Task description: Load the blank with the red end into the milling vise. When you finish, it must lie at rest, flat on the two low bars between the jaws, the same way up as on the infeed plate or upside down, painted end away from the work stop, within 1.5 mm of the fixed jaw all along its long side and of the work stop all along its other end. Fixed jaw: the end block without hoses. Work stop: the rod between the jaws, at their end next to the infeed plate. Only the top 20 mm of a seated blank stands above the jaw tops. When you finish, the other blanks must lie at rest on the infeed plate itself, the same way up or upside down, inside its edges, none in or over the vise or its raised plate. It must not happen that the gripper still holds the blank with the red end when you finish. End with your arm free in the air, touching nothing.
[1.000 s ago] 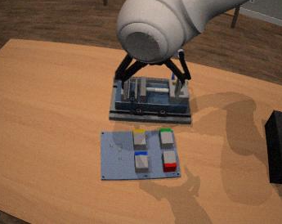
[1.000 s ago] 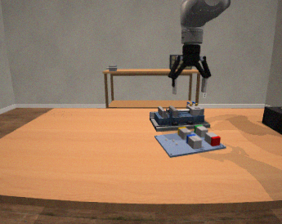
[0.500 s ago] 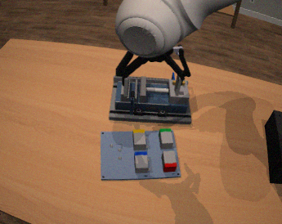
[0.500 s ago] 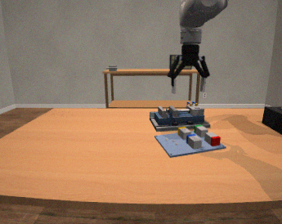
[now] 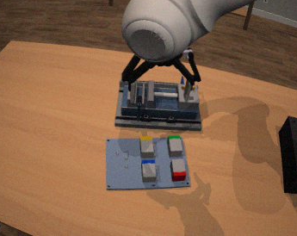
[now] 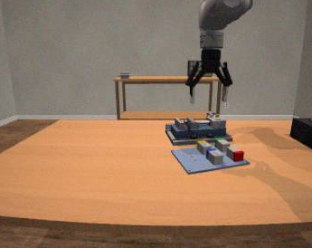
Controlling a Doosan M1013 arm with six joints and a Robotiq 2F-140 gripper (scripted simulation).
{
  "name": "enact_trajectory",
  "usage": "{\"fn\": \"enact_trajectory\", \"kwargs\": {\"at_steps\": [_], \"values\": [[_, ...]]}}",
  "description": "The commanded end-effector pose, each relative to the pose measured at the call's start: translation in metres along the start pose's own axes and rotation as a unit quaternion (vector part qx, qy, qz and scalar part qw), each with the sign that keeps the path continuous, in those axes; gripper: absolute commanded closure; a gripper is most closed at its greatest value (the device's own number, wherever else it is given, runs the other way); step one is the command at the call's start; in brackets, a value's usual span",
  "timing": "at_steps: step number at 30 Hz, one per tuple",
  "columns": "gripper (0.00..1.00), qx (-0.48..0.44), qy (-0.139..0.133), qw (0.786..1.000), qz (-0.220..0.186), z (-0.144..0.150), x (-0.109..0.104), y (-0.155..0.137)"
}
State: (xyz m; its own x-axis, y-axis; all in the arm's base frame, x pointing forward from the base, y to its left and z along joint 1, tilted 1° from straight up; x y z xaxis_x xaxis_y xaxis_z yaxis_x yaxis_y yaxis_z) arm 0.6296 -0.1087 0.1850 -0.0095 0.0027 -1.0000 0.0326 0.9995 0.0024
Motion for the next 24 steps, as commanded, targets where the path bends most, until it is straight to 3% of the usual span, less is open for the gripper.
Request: {"fn": "enact_trajectory", "kwargs": {"at_steps": [1, 24], "values": [[0.0, 0.0, 0.0, 1.0, 0.0, 0.0, 0.0, 0.001], [0.0, 0.0, 0.0, 1.0, 0.0, 0.0001, 0.0003, 0.005]]}}
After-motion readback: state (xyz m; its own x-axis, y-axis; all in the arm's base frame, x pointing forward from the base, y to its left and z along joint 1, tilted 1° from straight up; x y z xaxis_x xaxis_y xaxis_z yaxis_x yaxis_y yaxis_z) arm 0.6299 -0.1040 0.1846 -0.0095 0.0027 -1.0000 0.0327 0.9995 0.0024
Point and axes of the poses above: the point where the finger pads meet when closed, its own x axis out along the fingers, its own z axis across the jaws, y = z × x, the point moved 7 cm from there along -x, back along the fingers, and after that the axes turned 6 degrees about x, right-handed, at the moved point
